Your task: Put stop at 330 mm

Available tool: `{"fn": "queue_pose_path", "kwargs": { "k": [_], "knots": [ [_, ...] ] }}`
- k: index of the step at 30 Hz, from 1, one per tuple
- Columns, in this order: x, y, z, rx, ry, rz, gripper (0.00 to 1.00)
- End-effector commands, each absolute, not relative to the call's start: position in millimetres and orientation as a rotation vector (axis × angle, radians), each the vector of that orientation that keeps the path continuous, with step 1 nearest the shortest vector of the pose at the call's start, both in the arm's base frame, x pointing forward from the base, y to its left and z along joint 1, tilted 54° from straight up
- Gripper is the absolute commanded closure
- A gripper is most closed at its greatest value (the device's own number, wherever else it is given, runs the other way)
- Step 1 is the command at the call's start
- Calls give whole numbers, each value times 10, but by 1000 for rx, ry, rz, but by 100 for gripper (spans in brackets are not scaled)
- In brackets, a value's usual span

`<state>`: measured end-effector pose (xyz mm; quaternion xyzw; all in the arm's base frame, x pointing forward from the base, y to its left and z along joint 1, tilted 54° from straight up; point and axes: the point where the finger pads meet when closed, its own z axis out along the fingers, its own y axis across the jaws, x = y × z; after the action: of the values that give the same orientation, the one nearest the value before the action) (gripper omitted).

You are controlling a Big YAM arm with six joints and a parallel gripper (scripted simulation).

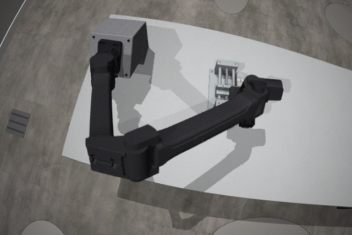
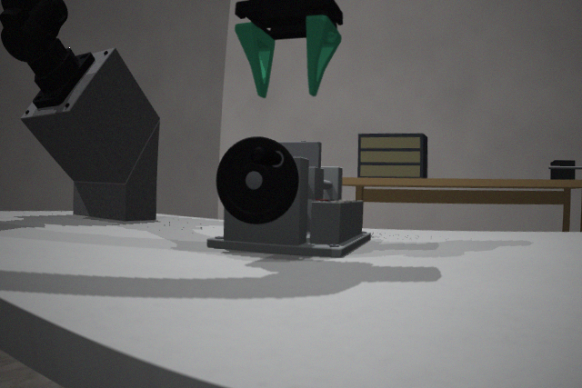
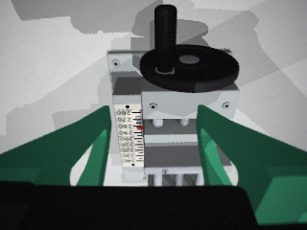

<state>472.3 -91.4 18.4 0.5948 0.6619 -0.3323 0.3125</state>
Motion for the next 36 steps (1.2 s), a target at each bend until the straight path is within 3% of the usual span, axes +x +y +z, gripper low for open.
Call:
{"fn": "queue_pose_path", "kwargs": {
  "k": [1,36],
  "knots": [
    [4713,-1166,555,1569,1736,-856,47],
    [4680,-1210,504,1566,1749,-873,47]
  ]
}}
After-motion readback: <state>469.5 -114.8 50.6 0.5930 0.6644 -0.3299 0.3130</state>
